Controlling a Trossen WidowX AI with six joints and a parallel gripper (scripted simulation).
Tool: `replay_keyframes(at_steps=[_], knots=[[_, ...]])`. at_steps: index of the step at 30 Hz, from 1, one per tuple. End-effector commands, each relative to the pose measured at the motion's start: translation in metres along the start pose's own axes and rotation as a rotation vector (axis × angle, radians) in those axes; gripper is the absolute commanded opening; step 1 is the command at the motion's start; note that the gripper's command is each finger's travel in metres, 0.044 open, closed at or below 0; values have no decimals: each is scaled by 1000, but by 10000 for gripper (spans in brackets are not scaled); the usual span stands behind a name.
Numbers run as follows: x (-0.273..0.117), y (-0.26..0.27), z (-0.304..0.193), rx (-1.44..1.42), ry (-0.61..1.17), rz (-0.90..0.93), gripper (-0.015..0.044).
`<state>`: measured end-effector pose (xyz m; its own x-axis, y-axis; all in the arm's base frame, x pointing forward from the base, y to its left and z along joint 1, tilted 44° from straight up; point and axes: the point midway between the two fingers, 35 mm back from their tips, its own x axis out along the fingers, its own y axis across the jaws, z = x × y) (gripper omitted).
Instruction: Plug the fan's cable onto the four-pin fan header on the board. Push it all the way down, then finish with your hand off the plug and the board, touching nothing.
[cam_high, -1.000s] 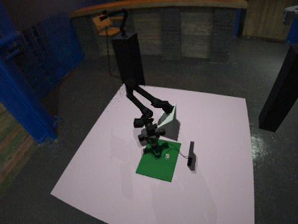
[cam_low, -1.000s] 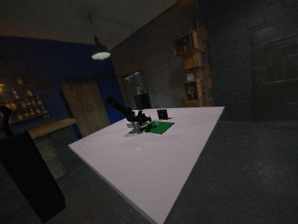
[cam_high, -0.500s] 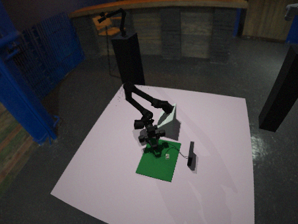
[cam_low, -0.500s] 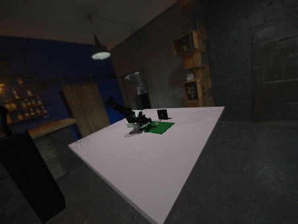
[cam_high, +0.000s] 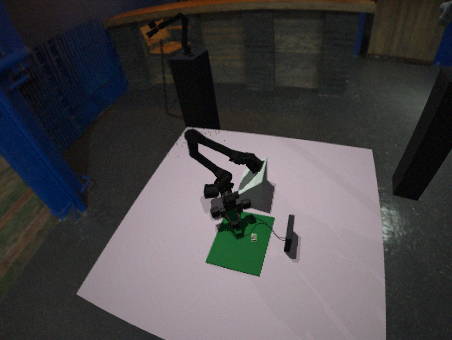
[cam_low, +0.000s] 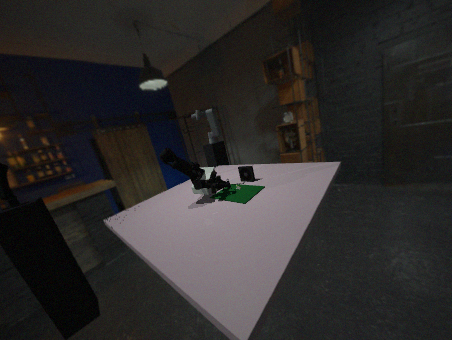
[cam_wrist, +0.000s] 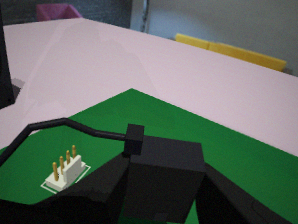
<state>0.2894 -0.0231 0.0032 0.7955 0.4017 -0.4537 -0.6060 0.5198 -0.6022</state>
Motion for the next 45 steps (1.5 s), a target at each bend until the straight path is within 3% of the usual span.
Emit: replay_keyframes(at_steps=[1,45], knots=[[1,0,-3,-3,-5,1,0],[9,-1,-40,-3,-4,2,0]])
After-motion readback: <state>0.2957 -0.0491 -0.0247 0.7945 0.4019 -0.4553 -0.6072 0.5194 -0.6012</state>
